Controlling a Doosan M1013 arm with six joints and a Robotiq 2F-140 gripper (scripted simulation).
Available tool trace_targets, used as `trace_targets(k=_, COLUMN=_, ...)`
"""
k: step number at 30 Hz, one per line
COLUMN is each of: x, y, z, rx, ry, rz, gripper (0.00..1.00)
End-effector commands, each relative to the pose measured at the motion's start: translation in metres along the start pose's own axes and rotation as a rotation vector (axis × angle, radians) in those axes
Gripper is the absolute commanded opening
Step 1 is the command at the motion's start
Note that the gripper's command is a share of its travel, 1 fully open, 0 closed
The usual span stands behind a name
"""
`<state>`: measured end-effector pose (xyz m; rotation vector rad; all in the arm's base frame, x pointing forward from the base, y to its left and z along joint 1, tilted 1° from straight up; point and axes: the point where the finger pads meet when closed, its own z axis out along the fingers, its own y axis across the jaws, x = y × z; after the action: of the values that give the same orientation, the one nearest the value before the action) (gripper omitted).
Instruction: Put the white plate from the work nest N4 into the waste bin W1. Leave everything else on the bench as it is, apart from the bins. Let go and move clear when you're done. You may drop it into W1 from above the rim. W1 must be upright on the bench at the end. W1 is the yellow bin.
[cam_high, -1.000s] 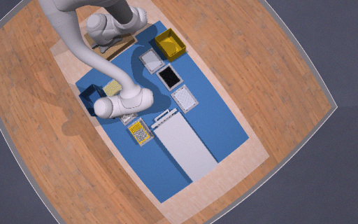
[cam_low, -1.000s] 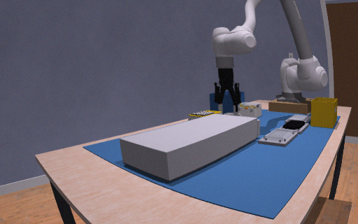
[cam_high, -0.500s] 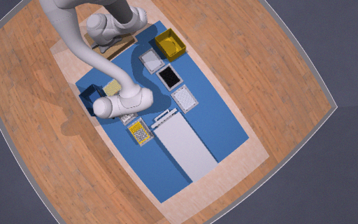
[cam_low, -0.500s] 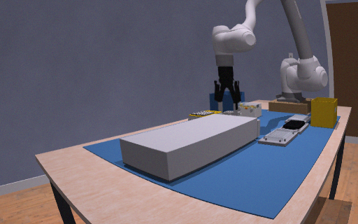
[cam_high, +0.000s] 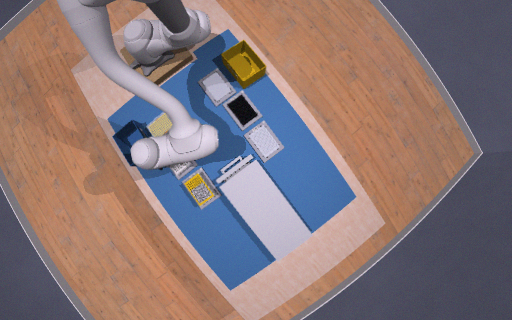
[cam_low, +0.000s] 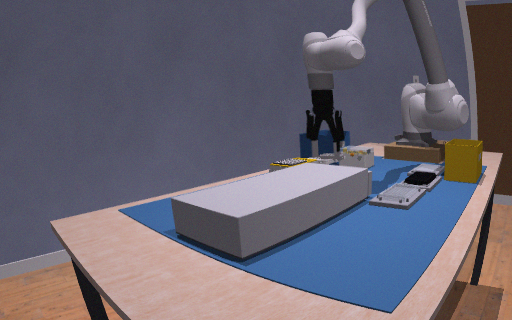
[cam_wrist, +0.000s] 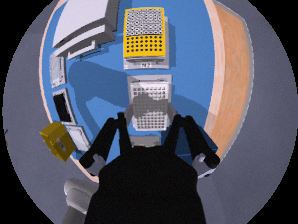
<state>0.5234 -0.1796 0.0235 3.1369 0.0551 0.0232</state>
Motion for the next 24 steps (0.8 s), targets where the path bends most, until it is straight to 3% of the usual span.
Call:
trace_targets(k=1, x=0.000, y=0.000, z=-0.005, rx=0.000, ry=0.000, rz=0.000, gripper=0.10)
trace_targets(k=24, x=0.000, y=0.000, z=-0.033, rx=0.000, ry=0.000, rz=0.000, gripper=0.10)
